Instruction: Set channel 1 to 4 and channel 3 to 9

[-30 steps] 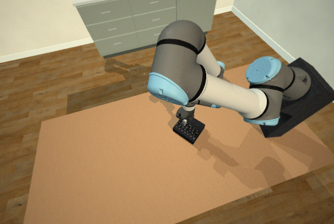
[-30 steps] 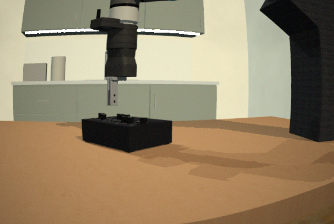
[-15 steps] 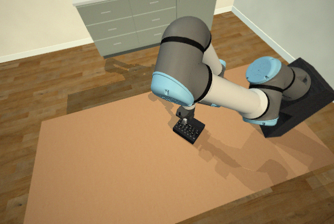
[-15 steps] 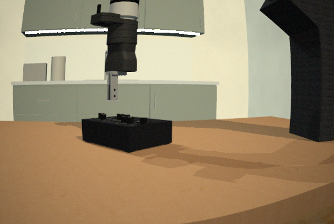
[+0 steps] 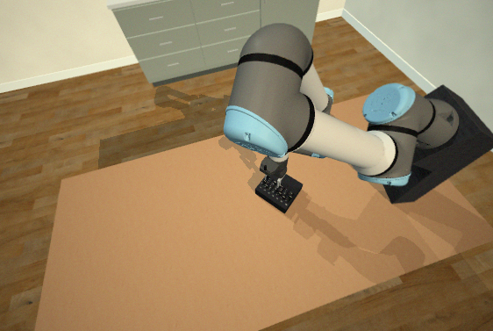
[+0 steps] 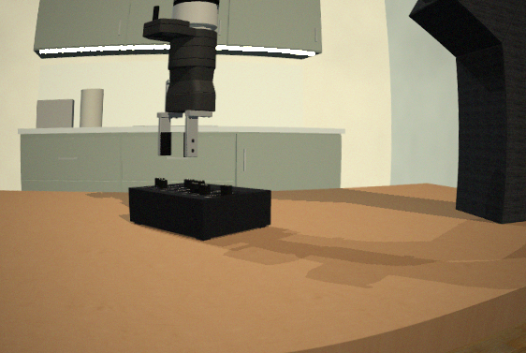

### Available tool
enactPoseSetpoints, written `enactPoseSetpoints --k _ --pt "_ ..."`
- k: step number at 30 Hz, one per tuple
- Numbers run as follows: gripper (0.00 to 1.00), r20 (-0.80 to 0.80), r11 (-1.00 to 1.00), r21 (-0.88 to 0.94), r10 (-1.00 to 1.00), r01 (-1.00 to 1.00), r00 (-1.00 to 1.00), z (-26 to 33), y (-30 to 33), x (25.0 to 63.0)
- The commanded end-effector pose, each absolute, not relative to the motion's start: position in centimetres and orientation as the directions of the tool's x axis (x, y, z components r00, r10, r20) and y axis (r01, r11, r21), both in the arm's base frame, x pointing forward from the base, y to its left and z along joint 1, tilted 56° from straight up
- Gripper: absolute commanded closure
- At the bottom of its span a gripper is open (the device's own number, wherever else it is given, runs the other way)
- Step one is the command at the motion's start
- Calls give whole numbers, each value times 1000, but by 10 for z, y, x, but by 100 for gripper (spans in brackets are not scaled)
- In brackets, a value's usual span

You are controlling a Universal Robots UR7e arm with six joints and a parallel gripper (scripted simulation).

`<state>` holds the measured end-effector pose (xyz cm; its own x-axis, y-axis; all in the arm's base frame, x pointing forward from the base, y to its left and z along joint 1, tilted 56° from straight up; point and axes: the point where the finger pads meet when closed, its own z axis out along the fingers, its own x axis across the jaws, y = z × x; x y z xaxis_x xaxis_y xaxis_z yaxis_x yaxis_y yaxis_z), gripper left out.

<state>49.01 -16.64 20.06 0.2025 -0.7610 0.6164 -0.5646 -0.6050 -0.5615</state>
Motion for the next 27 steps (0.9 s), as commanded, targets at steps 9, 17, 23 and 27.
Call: enactPoseSetpoints --k 9,17,23,27 --pt "0 615 -604 -562 -762 -566 203 209 -161 475" --pt "0 615 -603 -562 -762 -566 203 217 -158 464" --pt "0 615 -604 -562 -762 -566 203 224 -155 453" --pt "0 615 -604 -562 -762 -566 203 229 -153 446"
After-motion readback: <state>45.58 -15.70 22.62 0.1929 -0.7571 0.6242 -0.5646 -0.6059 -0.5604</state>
